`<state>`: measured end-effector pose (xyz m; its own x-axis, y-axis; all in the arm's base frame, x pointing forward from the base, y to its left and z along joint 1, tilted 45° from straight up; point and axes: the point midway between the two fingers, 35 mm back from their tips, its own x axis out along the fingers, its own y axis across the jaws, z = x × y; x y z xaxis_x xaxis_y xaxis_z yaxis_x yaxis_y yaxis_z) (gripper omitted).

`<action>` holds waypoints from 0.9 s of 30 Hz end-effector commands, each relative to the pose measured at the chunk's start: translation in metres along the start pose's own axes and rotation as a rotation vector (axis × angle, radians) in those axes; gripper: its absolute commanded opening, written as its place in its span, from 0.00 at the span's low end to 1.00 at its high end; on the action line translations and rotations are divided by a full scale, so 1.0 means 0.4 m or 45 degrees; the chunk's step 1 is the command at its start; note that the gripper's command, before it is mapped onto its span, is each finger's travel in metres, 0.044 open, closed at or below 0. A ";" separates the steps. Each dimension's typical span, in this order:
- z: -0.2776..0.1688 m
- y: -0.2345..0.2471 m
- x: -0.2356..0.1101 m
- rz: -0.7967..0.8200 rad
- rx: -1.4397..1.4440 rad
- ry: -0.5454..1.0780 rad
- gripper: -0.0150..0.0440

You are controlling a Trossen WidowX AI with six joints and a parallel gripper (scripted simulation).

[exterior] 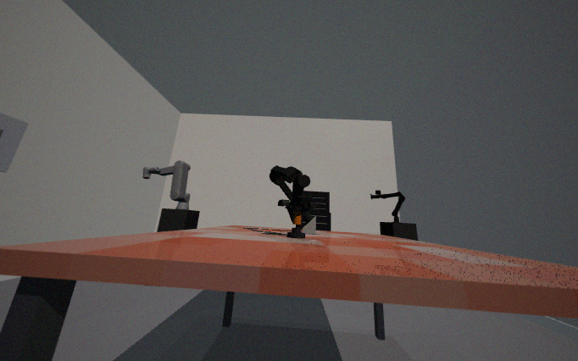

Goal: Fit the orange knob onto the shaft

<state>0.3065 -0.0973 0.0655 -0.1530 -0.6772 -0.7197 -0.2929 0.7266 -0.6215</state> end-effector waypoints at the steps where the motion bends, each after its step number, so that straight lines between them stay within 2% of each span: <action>1: 0.001 -0.002 0.003 -0.007 -0.005 -0.002 0.25; 27: 0.001 -0.002 0.004 -0.007 0.055 -0.002 0.25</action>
<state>0.3063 -0.0984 0.0646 -0.1524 -0.6780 -0.7191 -0.2741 0.7280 -0.6284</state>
